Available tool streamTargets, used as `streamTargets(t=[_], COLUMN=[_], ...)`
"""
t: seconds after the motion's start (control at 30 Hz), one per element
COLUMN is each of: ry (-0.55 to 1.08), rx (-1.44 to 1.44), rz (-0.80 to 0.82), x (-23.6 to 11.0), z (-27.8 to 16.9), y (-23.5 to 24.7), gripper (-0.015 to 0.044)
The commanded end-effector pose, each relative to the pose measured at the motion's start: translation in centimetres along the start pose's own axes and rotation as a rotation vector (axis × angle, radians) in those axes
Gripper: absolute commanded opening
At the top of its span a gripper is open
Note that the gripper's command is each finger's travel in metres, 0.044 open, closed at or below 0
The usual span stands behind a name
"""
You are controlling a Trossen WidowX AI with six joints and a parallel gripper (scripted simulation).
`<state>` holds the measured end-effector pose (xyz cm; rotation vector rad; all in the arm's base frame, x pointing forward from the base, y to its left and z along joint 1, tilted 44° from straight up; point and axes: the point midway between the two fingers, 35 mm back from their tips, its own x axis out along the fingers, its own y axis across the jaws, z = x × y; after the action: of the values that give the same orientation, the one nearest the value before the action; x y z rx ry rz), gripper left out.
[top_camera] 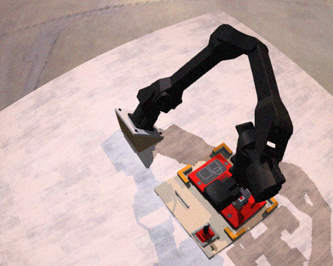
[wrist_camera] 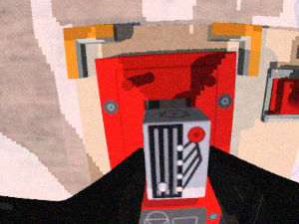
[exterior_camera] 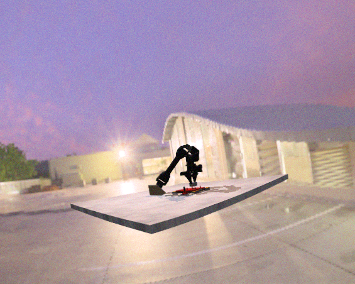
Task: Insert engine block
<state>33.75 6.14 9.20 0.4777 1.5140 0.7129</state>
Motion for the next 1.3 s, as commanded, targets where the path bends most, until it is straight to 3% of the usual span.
streamTargets(t=[0.0, 0.27, 0.77, 1.27], ry=[-0.003, -0.003, -0.003, -0.003], rx=[-0.09, -0.133, 0.08, -0.06], rz=[0.003, 0.003, 0.003, 0.003], x=[-0.05, -0.06, 0.01, 0.36], z=[0.0, 0.0, 0.01, 0.01], y=[0.07, 0.09, 0.17, 0.18], gripper=[0.0159, 0.0159, 0.0159, 0.0159])
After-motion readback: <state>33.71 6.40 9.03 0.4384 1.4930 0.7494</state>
